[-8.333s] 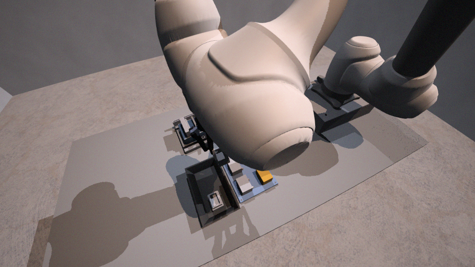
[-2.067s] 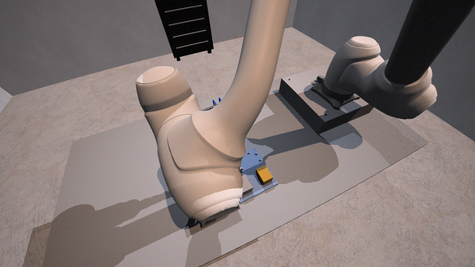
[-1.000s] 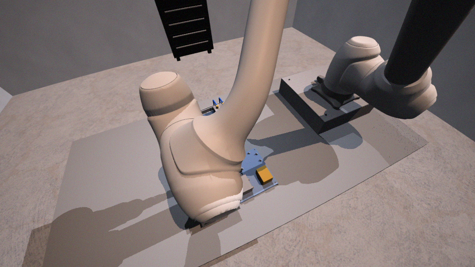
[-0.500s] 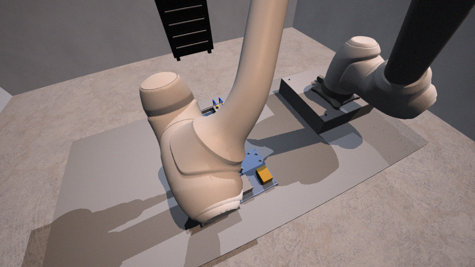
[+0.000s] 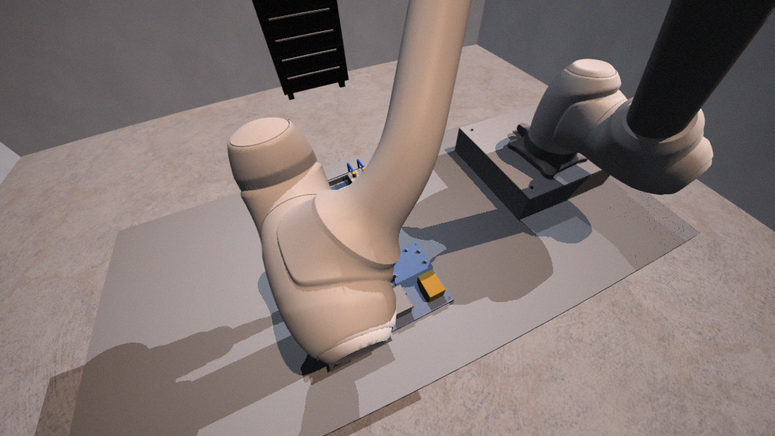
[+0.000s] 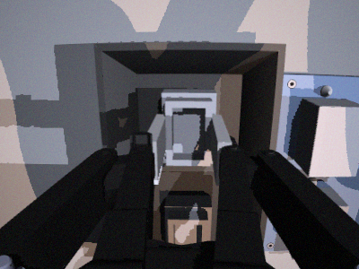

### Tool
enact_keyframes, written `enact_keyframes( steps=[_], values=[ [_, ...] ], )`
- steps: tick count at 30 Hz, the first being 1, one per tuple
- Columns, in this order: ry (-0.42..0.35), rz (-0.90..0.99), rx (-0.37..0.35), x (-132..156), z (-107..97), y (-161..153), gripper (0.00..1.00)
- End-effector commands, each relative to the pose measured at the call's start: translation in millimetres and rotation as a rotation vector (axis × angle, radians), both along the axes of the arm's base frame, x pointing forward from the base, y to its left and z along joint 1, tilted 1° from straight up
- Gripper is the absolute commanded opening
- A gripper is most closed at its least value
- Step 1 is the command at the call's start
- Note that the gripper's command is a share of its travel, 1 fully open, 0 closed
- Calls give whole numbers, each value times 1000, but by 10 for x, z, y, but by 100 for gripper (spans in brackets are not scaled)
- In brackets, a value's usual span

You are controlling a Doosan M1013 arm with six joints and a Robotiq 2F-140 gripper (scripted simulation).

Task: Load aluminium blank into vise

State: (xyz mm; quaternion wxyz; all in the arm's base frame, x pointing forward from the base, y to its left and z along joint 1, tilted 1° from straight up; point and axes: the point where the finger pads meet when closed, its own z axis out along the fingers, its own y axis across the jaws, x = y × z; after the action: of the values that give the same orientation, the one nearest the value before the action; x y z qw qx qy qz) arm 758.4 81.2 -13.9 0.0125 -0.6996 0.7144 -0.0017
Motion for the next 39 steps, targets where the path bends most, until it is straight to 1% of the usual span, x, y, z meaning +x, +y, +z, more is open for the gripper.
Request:
enact_keyframes(
  steps=[1,14,15,39],
  values=[
    [0,0,0,0,2,0,0],
    [0,0,0,0,2,0,0],
    [0,0,0,0,2,0,40],
    [0,0,0,0,2,0,40]
  ],
)
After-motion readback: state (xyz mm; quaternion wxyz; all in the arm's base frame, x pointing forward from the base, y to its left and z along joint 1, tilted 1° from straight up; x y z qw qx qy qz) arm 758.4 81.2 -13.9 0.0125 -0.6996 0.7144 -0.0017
